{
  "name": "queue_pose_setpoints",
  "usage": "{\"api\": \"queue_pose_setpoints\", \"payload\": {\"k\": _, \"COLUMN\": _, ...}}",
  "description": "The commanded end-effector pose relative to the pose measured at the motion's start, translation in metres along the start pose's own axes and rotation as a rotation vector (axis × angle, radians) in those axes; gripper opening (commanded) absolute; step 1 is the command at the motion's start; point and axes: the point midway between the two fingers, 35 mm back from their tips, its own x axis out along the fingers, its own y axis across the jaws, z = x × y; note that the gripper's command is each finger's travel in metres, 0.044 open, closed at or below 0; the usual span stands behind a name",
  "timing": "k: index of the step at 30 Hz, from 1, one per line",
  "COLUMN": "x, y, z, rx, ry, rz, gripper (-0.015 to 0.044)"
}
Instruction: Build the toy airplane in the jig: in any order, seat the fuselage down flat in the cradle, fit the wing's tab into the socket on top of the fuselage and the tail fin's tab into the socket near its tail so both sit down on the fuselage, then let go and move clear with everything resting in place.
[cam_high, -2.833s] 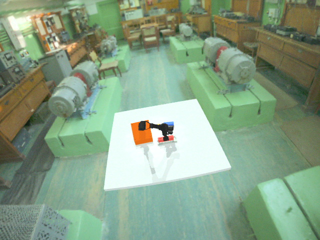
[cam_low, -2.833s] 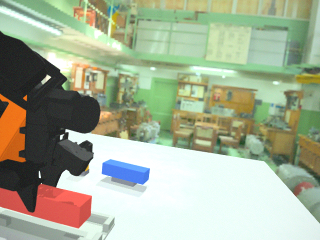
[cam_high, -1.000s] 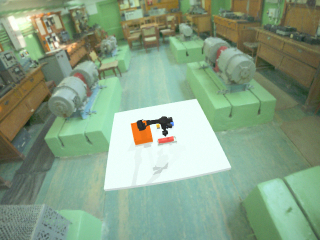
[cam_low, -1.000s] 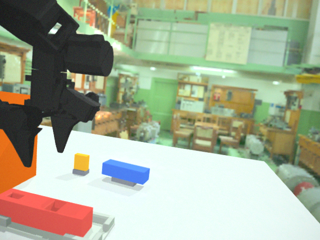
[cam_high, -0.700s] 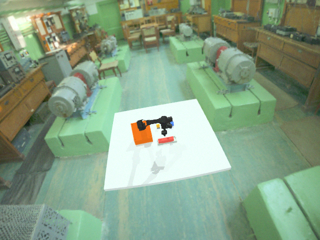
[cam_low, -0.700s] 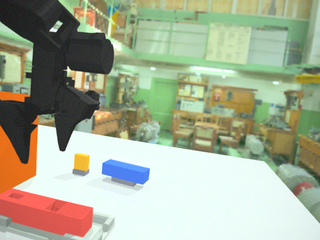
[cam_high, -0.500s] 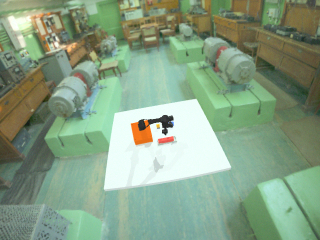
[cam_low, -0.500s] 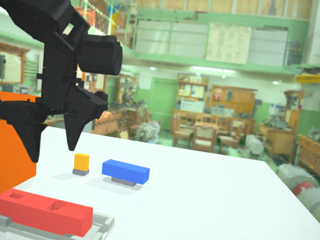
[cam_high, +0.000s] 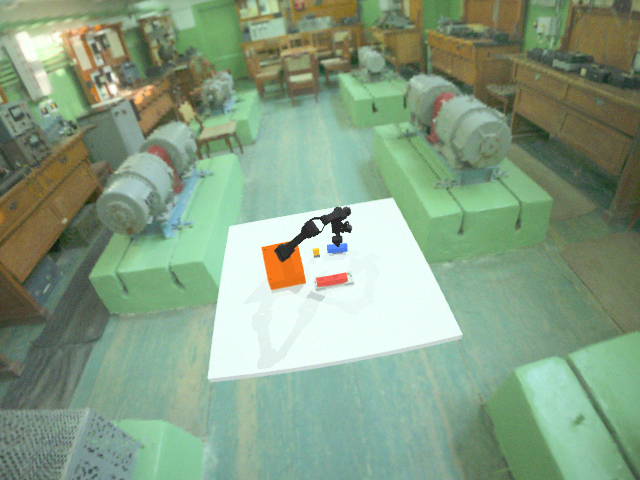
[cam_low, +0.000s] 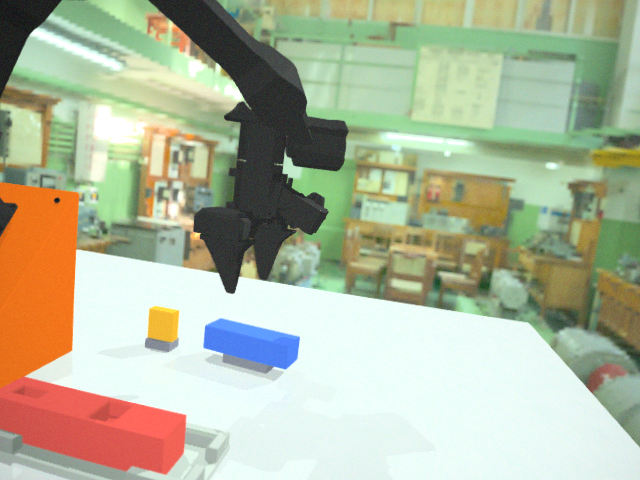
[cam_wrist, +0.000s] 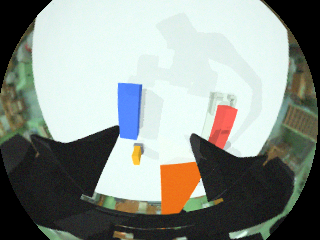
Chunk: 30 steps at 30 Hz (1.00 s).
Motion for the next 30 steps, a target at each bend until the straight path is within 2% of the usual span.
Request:
{"api": "queue_pose_setpoints", "payload": {"k": 1, "x": 0.006, "y": 0.052, "z": -0.012, "rx": 0.003, "ry": -0.003, "rz": -0.007, "gripper": 0.0440}}
{"api": "queue_pose_setpoints", "payload": {"k": 10, "x": 0.008, "y": 0.062, "z": -0.015, "rx": 0.004, "ry": -0.004, "rz": -0.009, "gripper": 0.0440}}
{"api": "queue_pose_setpoints", "payload": {"k": 15, "x": 0.049, "y": 0.061, "z": -0.014, "rx": 0.004, "ry": -0.004, "rz": -0.011, "gripper": 0.0440}}
{"api": "queue_pose_setpoints", "payload": {"k": 30, "x": 0.075, "y": 0.061, "z": -0.014, "rx": 0.004, "ry": -0.005, "rz": -0.012, "gripper": 0.0440}}
